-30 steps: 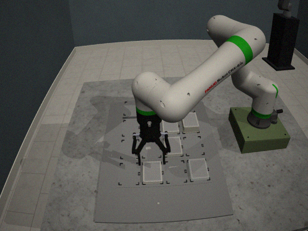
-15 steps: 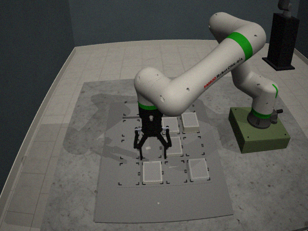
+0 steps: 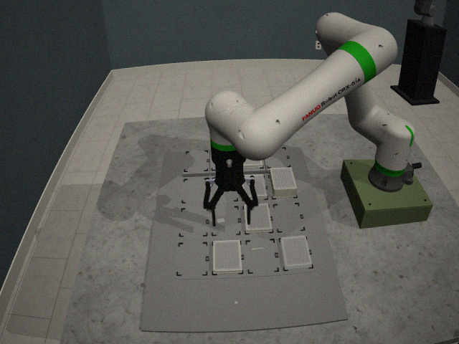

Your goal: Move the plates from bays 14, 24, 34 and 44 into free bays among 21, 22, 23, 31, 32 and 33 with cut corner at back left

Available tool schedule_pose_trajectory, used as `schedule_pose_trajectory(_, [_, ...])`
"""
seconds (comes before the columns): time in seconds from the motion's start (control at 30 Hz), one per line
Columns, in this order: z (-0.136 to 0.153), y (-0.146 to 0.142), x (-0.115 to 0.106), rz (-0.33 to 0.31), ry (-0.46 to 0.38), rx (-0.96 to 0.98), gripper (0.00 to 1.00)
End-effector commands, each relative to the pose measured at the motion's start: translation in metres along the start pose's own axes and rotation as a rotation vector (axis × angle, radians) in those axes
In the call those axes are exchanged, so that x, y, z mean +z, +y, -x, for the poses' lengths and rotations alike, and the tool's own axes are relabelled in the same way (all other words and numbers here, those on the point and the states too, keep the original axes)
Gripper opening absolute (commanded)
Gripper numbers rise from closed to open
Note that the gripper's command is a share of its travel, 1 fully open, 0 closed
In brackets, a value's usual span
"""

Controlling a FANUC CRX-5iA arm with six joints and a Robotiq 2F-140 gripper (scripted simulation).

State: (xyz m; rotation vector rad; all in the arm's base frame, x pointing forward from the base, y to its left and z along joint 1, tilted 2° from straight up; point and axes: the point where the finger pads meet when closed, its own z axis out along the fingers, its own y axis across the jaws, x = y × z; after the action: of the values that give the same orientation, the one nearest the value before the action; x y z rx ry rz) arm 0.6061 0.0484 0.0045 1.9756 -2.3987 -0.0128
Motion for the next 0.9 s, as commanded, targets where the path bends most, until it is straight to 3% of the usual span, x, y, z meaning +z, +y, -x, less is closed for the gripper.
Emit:
schedule_pose_trajectory(0.0, [-0.015,0.002,-0.001,-0.003,-0.001,0.0,0.7])
schedule_pose_trajectory(0.87, [-0.101,0.021,-0.001,-0.003,-0.001,0.0,0.7])
